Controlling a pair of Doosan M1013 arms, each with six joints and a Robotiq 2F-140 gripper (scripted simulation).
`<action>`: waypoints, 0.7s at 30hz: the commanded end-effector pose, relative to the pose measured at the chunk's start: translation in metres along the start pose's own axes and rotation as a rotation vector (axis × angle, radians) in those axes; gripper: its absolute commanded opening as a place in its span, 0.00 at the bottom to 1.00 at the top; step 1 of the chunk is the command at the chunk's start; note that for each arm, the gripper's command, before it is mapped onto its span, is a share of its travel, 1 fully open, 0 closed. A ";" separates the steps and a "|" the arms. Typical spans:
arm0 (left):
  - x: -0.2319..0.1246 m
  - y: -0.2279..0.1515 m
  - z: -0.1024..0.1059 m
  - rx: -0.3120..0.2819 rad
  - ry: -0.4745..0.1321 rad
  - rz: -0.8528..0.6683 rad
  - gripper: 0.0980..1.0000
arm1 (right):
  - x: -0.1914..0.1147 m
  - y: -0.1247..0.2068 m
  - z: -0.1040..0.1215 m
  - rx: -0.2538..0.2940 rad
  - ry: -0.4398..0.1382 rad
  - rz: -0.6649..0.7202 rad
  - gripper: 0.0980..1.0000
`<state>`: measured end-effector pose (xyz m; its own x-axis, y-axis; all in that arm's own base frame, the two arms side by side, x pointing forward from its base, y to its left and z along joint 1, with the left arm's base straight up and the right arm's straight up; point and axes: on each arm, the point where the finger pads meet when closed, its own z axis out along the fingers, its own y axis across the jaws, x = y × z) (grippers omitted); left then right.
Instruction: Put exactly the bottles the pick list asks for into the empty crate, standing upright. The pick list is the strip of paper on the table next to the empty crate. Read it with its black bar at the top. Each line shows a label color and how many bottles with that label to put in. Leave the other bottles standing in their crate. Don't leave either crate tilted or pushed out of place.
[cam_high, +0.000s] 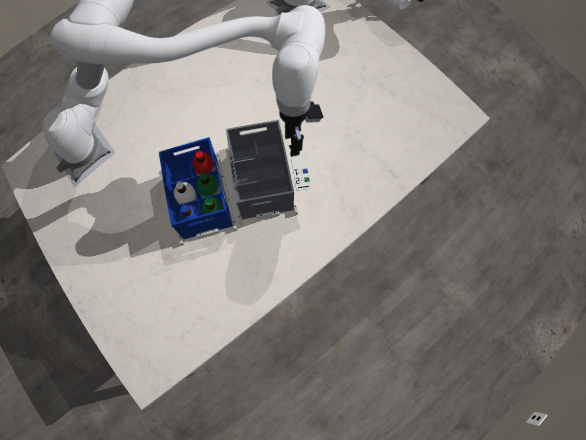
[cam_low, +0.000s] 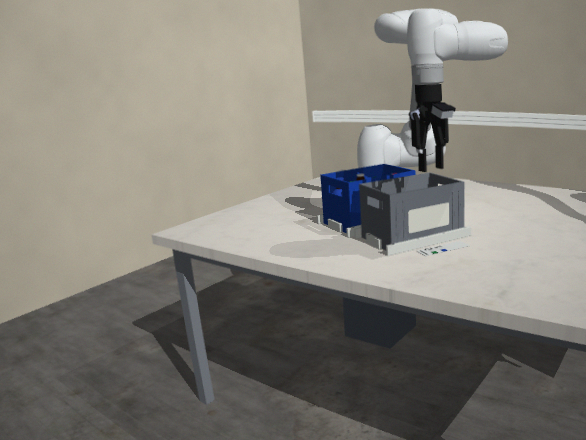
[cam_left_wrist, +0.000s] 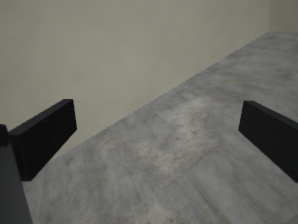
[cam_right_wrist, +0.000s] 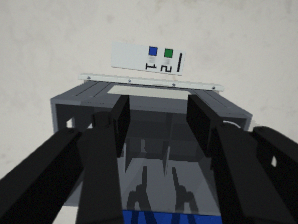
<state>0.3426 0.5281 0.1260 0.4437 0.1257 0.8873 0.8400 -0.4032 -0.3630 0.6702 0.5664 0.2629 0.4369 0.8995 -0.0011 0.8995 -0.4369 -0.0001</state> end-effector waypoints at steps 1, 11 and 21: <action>0.001 0.000 0.000 0.000 0.001 0.000 1.00 | -0.019 0.000 -0.006 0.000 0.002 -0.001 0.38; 0.001 0.000 0.000 0.000 0.001 0.000 1.00 | -0.057 0.001 -0.017 0.000 0.002 -0.001 0.38; 0.001 0.000 0.000 0.000 0.001 0.000 1.00 | -0.106 0.001 -0.030 0.000 0.002 -0.001 0.38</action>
<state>0.3426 0.5281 0.1260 0.4437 0.1257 0.8873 0.8400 -0.4032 -0.3630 0.6312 0.4838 0.2878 0.4364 0.8998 -0.0007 0.8998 -0.4364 -0.0001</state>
